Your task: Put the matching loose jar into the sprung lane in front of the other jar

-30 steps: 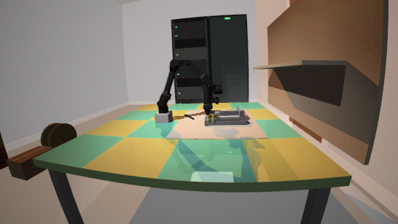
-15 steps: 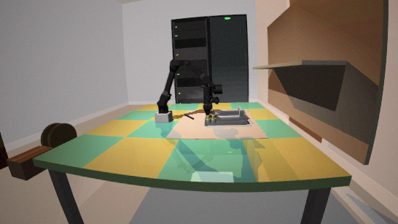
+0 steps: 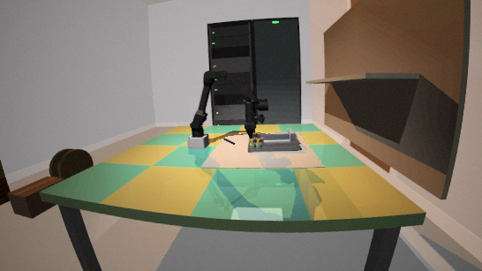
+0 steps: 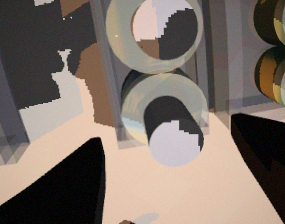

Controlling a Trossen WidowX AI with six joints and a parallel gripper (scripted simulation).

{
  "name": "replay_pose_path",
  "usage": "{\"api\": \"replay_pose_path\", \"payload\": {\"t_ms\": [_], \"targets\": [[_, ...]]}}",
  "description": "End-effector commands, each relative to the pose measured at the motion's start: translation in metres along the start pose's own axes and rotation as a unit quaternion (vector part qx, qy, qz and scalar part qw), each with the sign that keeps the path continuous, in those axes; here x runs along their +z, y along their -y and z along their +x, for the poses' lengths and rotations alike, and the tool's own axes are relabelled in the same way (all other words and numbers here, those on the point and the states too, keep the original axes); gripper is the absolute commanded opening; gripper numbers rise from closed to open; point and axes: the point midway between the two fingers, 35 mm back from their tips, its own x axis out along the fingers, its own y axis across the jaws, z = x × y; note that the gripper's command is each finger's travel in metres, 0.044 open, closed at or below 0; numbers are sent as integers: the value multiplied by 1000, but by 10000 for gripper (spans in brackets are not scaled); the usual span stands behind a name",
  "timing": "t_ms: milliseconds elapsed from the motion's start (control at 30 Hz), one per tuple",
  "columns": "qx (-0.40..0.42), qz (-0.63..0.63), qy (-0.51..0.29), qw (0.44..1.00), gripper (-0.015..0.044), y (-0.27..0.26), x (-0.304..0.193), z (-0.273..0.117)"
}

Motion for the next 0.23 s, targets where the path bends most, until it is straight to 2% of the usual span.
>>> {"api": "replay_pose_path", "payload": {"t_ms": [0, 200], "targets": [[0, 1, 3, 1000, 280, 0, -10, -3], [0, 1, 2, 1000, 280, 1, -31, -3]]}}
